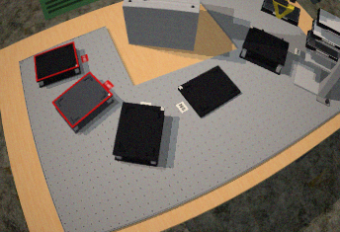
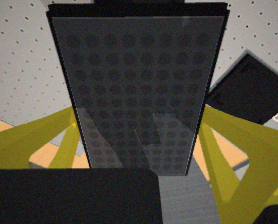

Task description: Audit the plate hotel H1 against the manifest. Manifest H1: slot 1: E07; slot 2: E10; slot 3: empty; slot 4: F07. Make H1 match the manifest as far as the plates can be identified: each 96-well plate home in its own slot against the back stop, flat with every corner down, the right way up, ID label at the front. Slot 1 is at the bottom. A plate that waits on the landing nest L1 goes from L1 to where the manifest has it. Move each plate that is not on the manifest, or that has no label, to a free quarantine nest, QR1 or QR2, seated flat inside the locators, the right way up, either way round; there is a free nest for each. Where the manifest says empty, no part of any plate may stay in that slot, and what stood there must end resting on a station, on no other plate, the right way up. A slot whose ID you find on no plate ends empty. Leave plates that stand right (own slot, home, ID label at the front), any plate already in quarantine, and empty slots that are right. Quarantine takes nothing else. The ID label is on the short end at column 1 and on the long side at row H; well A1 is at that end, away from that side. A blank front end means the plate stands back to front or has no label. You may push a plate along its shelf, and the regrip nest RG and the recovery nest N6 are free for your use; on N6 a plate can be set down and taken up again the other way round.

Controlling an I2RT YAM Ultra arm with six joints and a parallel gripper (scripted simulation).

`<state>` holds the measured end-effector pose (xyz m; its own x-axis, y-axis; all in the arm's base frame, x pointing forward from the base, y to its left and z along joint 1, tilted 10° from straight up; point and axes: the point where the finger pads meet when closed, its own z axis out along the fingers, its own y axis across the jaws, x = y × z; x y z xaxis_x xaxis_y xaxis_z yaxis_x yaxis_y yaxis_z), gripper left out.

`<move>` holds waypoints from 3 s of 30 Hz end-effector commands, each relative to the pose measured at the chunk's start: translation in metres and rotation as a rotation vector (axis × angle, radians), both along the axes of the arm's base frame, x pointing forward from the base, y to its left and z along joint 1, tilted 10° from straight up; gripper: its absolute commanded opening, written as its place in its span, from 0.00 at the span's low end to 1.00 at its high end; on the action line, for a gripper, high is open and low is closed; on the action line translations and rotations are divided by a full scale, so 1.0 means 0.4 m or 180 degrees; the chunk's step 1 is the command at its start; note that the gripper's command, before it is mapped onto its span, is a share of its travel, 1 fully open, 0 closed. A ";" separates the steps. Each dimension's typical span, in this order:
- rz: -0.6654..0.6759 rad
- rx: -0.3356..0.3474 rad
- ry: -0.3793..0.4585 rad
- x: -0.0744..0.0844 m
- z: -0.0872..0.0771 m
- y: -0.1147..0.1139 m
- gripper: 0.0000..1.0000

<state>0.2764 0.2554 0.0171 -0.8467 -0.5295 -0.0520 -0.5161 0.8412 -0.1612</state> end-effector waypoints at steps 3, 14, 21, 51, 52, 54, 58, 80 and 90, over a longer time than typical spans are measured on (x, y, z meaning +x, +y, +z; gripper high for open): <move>0.0001 0.0085 -0.0101 0.006 0.054 0.018 0.86; -0.0630 0.0150 -0.0146 0.054 0.049 -0.080 0.86; -0.0865 0.0187 -0.0167 0.069 0.056 -0.110 0.86; -0.1506 0.0283 -0.0259 0.195 0.113 -0.313 0.86; -0.1506 0.0282 -0.0260 0.199 0.114 -0.320 0.86; -0.1506 0.0282 -0.0260 0.199 0.114 -0.320 0.86; -0.1506 0.0283 -0.0285 0.219 0.120 -0.349 0.86; -0.2431 0.0389 -0.0369 0.230 0.125 -0.516 0.86; -0.2850 0.0420 -0.0365 0.220 0.122 -0.584 0.86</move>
